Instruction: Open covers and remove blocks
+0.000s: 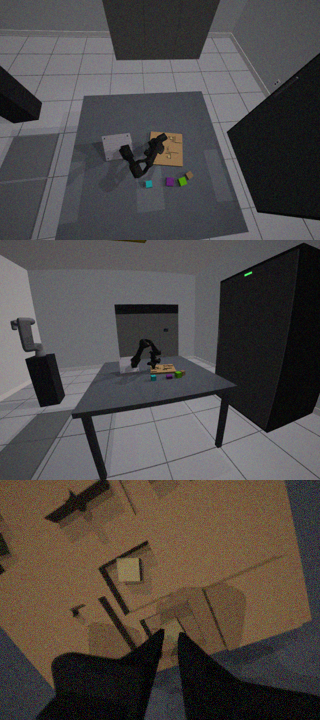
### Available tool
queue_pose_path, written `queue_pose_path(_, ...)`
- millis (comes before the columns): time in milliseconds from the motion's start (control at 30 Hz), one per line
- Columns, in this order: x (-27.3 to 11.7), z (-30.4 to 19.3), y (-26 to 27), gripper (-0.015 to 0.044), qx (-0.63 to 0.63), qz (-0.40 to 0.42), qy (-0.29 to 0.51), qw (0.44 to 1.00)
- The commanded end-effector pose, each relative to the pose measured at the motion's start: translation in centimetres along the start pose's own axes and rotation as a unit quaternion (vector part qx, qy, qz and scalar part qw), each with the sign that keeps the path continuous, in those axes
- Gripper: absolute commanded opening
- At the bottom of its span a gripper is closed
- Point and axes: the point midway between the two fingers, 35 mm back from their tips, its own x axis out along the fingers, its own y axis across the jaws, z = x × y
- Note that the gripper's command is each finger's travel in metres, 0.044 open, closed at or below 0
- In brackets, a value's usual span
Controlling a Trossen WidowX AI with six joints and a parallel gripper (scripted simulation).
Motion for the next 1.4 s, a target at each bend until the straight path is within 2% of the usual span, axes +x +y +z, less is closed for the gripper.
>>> queue_pose_path(0, -0.5, 0.0, 0.1, 0.0144, 0.035, 0.001, 0.001, 0.999)
queue_pose_path(500, -2.8, 0.0, 0.1, 0.0144, 0.214, 0.001, 0.003, 0.977)
queue_pose_path(1033, -5.3, -0.2, -0.1, 0.0144, 0.398, 0.0, 0.003, 0.918)
queue_pose_path(1367, -5.3, -0.2, -0.1, 0.0144, 0.425, 0.0, 0.003, 0.905)
